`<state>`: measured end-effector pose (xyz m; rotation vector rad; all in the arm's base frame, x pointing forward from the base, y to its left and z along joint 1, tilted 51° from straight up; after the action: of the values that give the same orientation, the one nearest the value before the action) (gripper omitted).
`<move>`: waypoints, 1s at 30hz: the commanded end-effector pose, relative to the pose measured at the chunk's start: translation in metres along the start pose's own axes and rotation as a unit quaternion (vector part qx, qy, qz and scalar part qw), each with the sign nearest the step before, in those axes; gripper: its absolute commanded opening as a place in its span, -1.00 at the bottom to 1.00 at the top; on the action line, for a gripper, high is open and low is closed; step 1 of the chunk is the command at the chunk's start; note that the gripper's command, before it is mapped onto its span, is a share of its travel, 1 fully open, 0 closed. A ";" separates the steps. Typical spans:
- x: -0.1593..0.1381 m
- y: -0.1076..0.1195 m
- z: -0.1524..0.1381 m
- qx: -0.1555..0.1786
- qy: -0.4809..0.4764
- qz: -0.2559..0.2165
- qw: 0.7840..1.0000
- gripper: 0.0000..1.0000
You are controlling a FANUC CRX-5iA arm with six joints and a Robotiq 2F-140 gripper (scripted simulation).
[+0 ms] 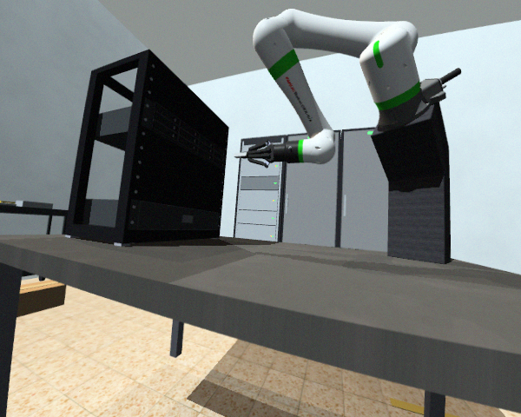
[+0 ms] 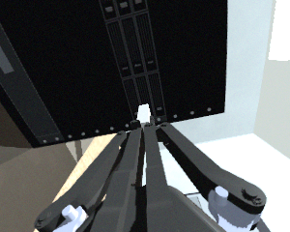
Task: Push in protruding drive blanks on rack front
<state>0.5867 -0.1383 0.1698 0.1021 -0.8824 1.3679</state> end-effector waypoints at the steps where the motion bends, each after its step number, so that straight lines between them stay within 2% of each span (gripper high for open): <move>1: -0.001 0.000 0.011 -0.001 0.000 0.000 1.000 -0.80; 3: -0.002 0.000 0.022 -0.001 0.000 0.000 1.000 -0.80; 10: -0.003 -0.001 0.028 -0.001 0.000 0.000 1.000 -0.80; 18: -0.003 -0.038 0.028 -0.001 0.000 0.000 1.000 -0.80; 30: -0.003 -0.039 0.028 -0.001 0.000 0.000 1.000 -0.80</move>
<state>0.6074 -0.1649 0.2036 0.1022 -0.8824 1.3678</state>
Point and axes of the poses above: the point where the finger pads meet when closed, its own y axis back along the fingers, its own z axis across the jaws, x = y × z, the point moved 1 cm from there along y, back along the fingers, and after that the axes turned 5 degrees about y, right-handed, at the moved point
